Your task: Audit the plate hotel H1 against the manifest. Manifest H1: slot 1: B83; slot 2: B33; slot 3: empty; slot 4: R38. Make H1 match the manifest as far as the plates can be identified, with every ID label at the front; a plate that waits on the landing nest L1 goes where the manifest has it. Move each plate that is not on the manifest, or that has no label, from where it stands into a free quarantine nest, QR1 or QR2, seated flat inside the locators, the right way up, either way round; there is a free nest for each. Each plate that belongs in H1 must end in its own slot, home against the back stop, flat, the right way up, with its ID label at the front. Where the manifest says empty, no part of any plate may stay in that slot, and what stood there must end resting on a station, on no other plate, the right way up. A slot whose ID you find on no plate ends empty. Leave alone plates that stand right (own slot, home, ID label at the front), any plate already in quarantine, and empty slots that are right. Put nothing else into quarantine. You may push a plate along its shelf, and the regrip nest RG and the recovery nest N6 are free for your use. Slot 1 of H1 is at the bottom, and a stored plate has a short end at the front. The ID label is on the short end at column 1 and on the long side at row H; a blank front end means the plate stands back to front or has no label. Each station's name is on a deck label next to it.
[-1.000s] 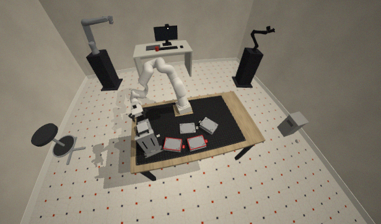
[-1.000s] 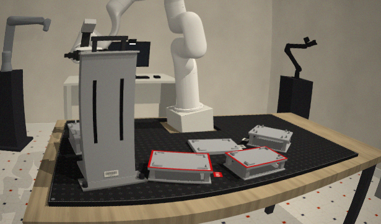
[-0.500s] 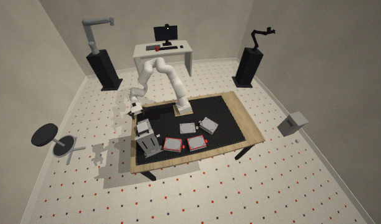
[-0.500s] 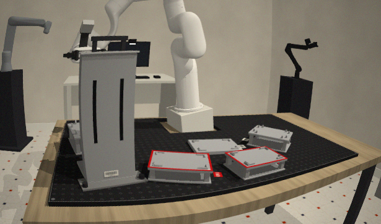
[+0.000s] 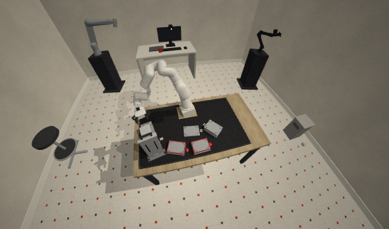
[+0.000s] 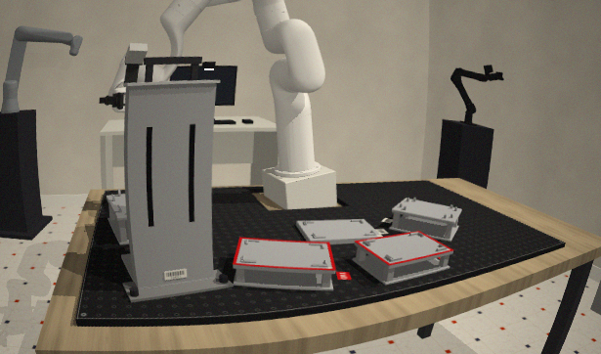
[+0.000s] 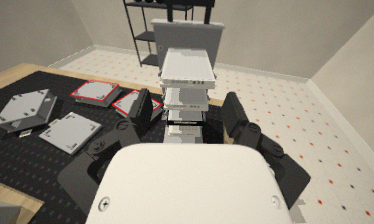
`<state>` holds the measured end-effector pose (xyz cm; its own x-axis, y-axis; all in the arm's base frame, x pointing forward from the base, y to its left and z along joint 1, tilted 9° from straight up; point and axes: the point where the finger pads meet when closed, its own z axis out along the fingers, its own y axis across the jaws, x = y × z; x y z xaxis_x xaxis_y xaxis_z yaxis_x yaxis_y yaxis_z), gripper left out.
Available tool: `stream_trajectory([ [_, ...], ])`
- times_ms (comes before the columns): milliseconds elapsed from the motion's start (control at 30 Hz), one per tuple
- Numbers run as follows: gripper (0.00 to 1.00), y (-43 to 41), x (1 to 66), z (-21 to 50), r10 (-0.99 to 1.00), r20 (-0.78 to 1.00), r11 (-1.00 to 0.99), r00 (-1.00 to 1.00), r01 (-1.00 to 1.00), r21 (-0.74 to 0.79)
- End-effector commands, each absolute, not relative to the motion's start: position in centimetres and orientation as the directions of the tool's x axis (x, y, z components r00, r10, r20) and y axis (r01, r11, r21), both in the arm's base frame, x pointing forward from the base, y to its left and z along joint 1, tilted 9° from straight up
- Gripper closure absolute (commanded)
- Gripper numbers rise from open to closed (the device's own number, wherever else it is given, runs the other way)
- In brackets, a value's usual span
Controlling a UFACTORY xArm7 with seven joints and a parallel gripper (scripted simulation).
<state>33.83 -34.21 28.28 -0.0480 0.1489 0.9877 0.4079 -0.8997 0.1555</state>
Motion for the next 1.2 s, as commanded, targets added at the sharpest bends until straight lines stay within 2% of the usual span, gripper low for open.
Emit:
stream_trajectory([
  [0, 0.0, -34.5, 33.9, 27.1, 0.152, 0.987, -0.899, -0.05, 0.408, 0.159],
  [1167, 0.0, -33.4, 36.7, 25.8, 0.152, 0.987, -0.899, -0.05, 0.408, 0.159],
])
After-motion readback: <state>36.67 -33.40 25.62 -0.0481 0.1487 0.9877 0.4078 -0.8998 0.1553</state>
